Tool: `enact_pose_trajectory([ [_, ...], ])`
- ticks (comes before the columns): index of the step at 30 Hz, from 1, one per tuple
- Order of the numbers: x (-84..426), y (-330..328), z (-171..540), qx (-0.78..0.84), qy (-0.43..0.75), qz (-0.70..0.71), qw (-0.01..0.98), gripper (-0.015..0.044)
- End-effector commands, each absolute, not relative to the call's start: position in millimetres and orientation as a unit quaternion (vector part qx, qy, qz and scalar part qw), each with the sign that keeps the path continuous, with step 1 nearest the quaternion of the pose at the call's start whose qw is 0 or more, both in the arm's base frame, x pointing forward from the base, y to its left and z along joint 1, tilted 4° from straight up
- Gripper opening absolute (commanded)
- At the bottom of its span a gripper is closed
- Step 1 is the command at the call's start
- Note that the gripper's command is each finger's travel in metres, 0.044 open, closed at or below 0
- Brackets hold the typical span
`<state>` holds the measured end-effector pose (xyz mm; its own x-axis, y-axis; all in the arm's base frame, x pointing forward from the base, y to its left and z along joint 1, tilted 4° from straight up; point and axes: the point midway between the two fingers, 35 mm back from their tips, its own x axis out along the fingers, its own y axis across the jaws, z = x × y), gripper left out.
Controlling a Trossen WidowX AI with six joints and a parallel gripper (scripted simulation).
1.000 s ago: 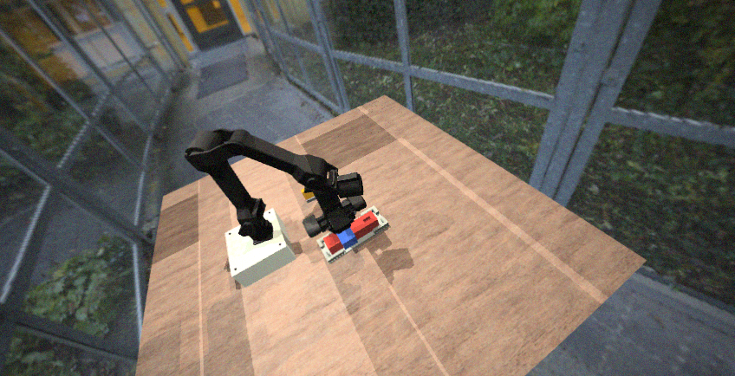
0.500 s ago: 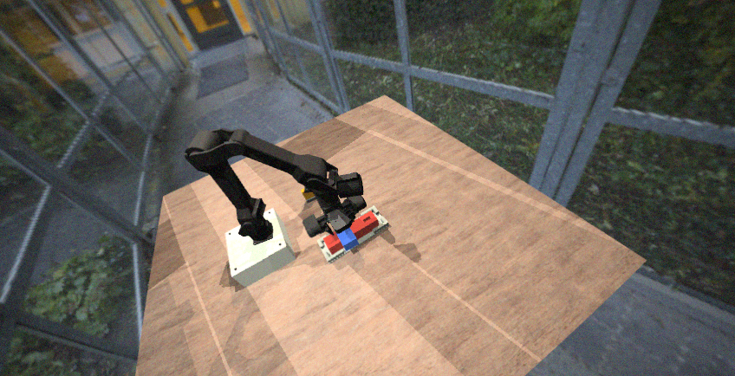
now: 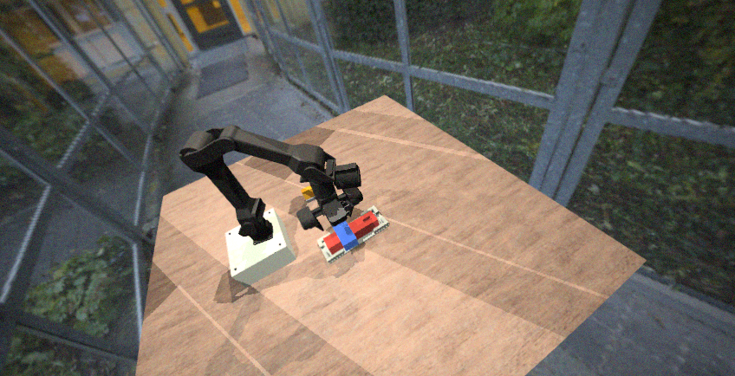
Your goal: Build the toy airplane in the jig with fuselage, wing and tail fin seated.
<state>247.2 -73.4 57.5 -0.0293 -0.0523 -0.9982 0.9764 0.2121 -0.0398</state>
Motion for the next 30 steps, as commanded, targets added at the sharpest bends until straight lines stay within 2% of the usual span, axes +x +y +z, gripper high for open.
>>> enact_pose_trajectory([
  [1, 251.6, -72.0, 104.0, 0.429, 0.531, -0.459, 0.569, 0.0440],
  [7, 251.3, -71.7, 106.8, 0.411, 0.545, -0.441, 0.583, 0.0440],
  [15, 253.6, -72.2, 105.7, 0.162, 0.671, -0.204, 0.694, 0.0440],
  [22, 255.4, -72.6, 104.8, -0.058, 0.701, 0.010, 0.710, 0.0440],
  [30, 255.4, -72.6, 104.8, -0.064, 0.701, 0.016, 0.710, 0.0440],
])
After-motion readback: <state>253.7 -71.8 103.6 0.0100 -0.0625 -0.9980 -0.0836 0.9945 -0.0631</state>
